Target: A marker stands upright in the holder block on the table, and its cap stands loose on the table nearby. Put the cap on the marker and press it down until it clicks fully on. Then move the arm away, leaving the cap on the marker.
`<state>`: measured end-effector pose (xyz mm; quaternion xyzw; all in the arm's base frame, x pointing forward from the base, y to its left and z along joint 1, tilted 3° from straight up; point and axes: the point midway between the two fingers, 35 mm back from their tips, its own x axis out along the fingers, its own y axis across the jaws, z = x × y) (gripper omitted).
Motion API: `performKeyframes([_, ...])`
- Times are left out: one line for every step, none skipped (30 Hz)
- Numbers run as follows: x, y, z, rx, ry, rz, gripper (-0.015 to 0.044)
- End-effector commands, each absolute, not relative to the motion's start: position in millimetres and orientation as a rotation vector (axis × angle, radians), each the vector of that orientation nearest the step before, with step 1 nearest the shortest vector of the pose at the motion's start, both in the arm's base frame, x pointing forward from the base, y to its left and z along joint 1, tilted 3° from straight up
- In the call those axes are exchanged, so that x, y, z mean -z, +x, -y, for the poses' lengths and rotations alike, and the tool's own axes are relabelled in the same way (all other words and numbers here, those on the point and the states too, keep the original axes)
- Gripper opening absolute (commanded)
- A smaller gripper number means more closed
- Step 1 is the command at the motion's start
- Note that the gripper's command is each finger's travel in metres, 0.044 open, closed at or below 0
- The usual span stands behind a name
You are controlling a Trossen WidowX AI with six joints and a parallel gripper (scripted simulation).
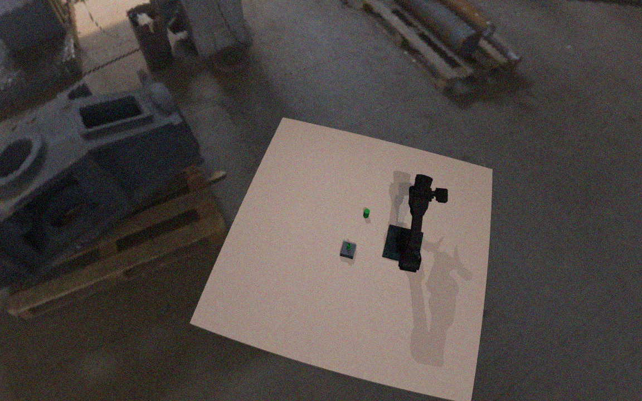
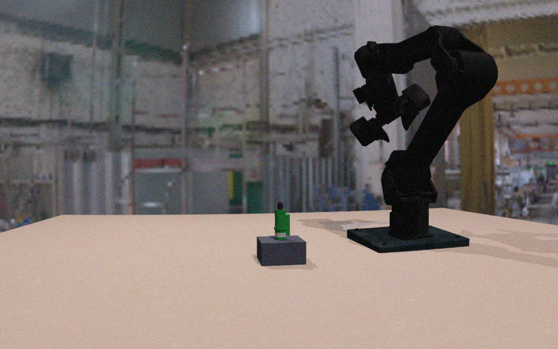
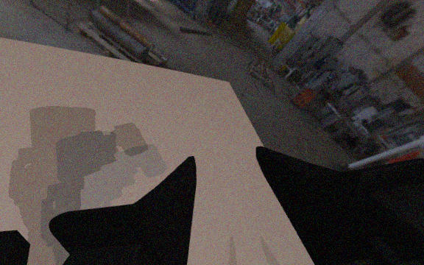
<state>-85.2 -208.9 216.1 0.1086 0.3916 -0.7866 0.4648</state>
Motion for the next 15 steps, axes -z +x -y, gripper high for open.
performKeyframes([-202, -36, 231, 1.616, 0.282, -1.069, 0.0243])
performKeyframes([-198, -19, 235, 1.523, 0.285, -1.099, 0.0243])
performKeyframes([-194, -3, 238, 1.430, 0.287, -1.127, 0.0243])
performKeyframes([-189, 14, 240, 1.337, 0.290, -1.155, 0.0243])
performKeyframes([-185, 31, 240, 1.246, 0.292, -1.183, 0.0243])
performKeyframes([-181, 47, 239, 1.155, 0.293, -1.211, 0.0243])
performKeyframes([-177, 64, 237, 1.064, 0.295, -1.238, 0.0243])
performKeyframes([-173, 81, 234, 0.974, 0.296, -1.266, 0.0243])
performKeyframes([-168, 97, 229, 0.886, 0.297, -1.293, 0.0243])
performKeyframes([-164, 113, 223, 0.798, 0.298, -1.321, 0.0243])
performKeyframes([-160, 128, 216, 0.711, 0.299, -1.348, 0.0243])
performKeyframes([-157, 143, 208, 0.625, 0.300, -1.376, 0.0243])
performKeyframes([-153, 158, 199, 0.540, 0.301, -1.404, 0.0243])
performKeyframes([-149, 172, 188, 0.456, 0.302, -1.432, 0.0243])
performKeyframes([-146, 185, 177, 0.374, 0.303, -1.461, 0.0243])
